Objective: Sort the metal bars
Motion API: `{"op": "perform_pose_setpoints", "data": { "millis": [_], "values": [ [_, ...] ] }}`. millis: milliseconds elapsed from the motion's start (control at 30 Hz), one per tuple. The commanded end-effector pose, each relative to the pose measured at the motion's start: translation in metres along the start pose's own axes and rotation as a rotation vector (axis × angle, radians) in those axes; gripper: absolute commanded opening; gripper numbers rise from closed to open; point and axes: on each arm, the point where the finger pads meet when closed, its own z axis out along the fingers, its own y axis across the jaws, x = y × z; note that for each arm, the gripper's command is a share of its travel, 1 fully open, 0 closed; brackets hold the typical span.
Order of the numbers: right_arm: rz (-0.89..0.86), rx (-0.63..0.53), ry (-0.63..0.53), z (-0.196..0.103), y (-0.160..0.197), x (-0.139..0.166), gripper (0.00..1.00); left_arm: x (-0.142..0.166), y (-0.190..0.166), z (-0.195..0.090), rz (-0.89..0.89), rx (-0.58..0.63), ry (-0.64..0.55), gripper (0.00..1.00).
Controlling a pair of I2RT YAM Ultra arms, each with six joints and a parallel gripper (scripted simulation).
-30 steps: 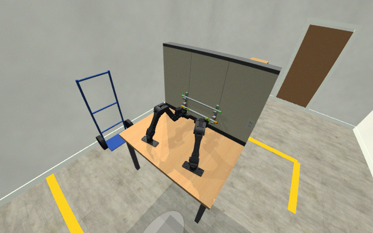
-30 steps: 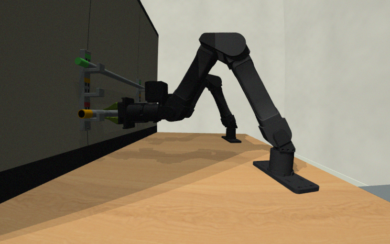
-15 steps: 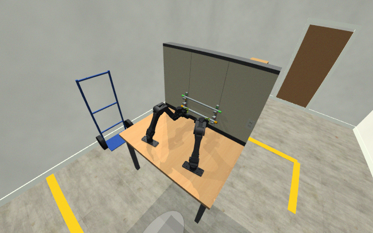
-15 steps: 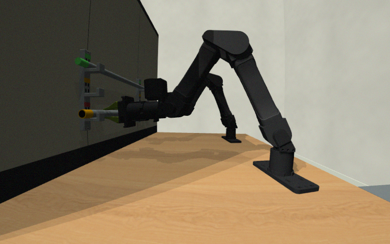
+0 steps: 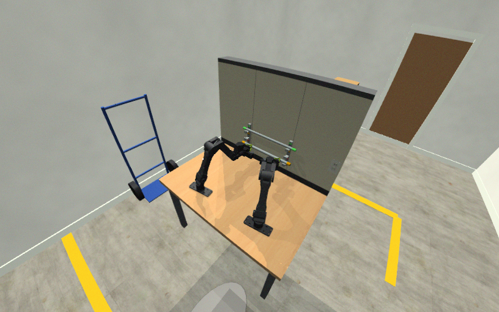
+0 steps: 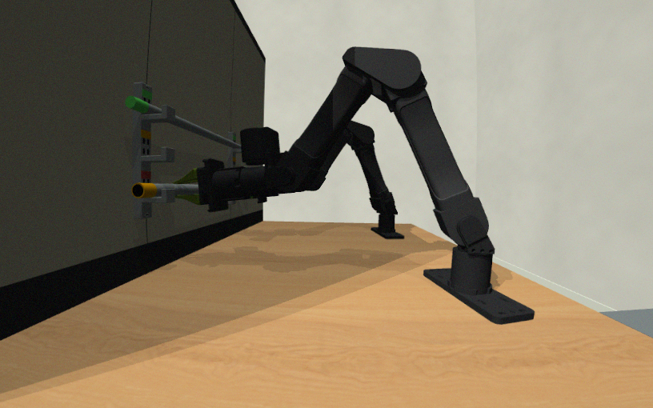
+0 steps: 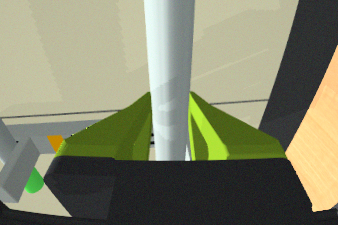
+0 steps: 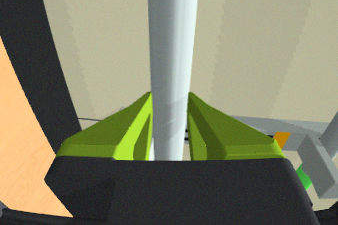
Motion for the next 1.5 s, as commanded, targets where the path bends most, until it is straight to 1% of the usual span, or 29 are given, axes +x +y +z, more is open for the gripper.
{"op": "perform_pose_setpoints", "data": {
  "millis": [0,1467],
  "values": [
    [0.021,0.099,0.003,0.003,-0.05,0.001,0.0,0.003,0.05,0.001,-0.008,-0.106,0.002,0.0],
    [0.021,0.098,0.003,0.0,-0.074,0.002,0.0,0.003,0.075,-0.001,-0.008,-0.106,0.002,0.0]
  ]
}}
